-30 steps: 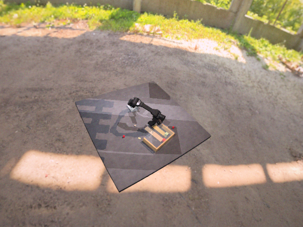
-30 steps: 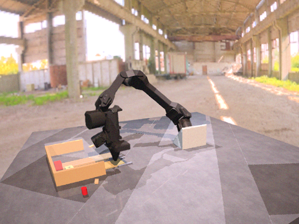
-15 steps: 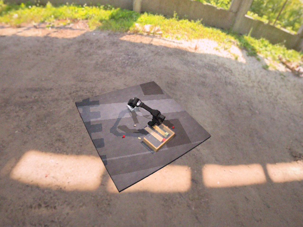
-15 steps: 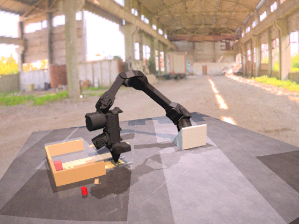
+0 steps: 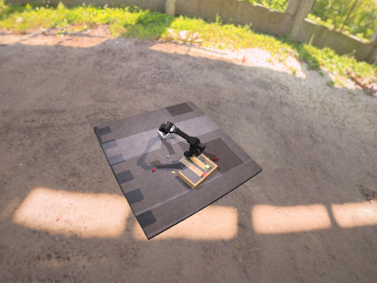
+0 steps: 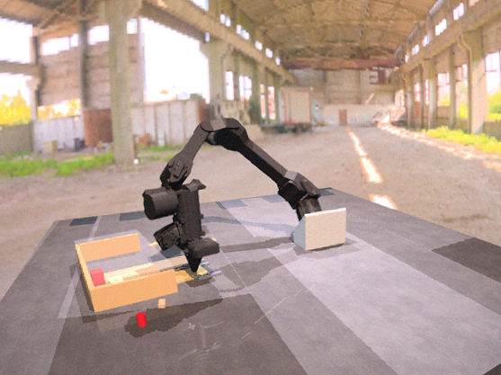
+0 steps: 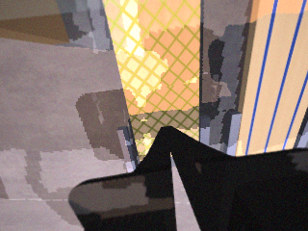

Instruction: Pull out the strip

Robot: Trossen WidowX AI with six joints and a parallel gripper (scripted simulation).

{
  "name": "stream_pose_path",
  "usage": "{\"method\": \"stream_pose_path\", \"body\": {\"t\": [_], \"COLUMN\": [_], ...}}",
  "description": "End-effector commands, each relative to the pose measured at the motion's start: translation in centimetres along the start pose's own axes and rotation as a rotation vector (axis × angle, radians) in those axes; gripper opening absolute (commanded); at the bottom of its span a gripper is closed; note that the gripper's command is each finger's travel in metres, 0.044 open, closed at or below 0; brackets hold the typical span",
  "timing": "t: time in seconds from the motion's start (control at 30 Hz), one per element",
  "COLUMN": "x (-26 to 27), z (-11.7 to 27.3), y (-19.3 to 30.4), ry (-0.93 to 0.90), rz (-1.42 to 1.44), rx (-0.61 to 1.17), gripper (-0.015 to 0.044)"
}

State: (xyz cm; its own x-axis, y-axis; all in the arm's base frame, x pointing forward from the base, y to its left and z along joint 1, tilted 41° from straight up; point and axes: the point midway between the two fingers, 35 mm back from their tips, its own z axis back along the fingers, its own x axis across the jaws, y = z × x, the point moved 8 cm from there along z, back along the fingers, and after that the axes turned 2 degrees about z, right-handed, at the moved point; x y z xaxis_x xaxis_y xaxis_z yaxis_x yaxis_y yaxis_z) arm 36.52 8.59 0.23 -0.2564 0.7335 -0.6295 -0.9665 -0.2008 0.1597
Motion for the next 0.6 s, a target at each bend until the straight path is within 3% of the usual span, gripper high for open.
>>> {"method": "stream_pose_path", "body": {"t": [0.0,0.57], "x": [0.00,0.00], "z": [-0.11,-0.27], "y": [0.00,0.00], "ry": [0.003,0.003], "rz": [0.004,0.004], "rx": [-0.001,-0.001], "gripper": [0.0000,0.0000]}}
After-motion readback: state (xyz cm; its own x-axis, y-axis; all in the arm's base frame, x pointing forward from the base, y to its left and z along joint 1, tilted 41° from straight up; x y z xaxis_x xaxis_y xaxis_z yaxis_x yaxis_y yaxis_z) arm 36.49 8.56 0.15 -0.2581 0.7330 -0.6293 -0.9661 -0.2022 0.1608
